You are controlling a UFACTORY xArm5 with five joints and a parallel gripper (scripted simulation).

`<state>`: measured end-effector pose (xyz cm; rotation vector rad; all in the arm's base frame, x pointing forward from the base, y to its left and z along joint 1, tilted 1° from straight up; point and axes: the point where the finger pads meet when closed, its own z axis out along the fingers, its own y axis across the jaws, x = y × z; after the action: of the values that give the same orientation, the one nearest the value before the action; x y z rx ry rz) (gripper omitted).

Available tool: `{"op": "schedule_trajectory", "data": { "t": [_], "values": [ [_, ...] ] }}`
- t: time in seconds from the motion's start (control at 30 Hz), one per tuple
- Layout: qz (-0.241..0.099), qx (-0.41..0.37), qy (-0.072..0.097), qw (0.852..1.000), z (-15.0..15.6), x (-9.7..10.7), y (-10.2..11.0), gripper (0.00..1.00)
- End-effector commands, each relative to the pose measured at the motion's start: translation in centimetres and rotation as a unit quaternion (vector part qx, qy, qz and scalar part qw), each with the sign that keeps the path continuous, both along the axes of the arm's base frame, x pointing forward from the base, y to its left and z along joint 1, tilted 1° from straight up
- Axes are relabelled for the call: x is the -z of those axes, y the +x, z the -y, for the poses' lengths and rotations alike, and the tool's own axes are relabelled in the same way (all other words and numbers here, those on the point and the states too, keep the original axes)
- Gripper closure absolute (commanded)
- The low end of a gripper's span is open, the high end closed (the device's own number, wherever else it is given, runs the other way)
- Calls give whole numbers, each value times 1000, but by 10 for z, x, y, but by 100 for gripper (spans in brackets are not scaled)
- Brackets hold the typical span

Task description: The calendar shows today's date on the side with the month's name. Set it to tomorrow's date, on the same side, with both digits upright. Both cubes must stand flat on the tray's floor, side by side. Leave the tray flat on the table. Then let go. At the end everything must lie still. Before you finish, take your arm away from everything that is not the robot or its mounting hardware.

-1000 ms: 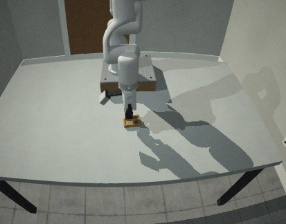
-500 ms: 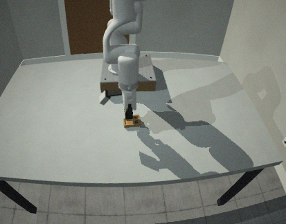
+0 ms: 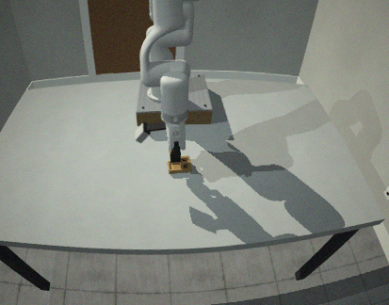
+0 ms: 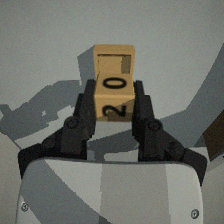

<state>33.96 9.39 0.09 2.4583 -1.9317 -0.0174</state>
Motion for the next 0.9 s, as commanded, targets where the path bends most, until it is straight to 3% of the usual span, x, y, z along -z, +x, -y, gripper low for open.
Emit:
{"op": "schedule_trajectory", "data": {
  "t": [0.0,0.87],
  "values": [
    [1,0,0,1000,0,-1,1,71],
    [1,0,0,1000,-1,5,1,71]
  ]
}}
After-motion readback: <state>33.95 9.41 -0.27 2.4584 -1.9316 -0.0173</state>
